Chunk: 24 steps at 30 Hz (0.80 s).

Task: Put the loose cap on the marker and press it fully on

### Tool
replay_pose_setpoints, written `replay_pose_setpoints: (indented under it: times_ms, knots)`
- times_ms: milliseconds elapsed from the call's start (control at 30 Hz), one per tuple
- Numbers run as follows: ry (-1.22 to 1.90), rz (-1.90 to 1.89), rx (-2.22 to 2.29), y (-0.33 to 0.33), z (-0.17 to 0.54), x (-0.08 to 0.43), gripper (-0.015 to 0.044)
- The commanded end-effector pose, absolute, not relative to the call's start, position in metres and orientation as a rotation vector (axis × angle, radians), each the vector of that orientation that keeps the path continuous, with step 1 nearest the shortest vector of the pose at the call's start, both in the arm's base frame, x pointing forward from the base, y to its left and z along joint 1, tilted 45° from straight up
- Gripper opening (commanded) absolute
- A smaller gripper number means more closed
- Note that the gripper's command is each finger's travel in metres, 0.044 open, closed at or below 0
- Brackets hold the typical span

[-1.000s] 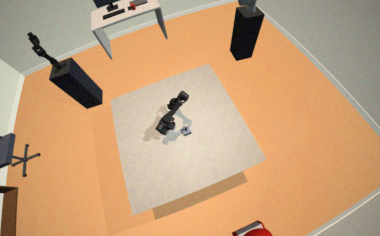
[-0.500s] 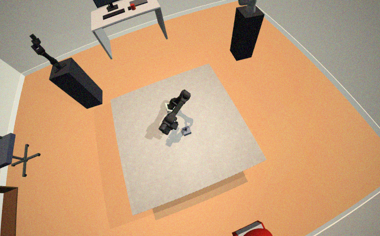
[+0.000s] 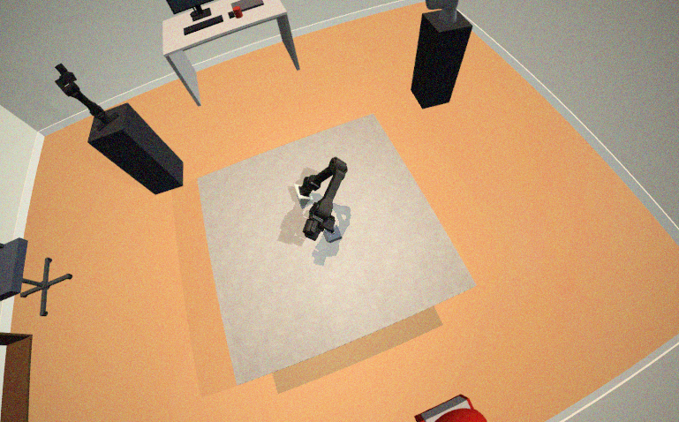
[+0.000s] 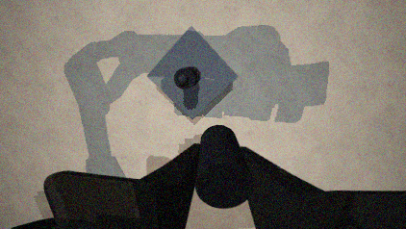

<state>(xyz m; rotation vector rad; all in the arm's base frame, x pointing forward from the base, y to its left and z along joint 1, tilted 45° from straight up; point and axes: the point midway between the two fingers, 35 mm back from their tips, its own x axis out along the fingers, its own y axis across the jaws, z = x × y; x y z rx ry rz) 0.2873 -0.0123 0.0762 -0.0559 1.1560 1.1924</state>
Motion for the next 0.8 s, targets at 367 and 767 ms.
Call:
replay_pose_setpoints:
  times_ms: [367,767]
  knots:
    - [1.142,1.196,-0.05,0.017,0.123,0.296,0.0]
    - [1.142,1.195,-0.051,0.025,0.114,0.296,0.0]
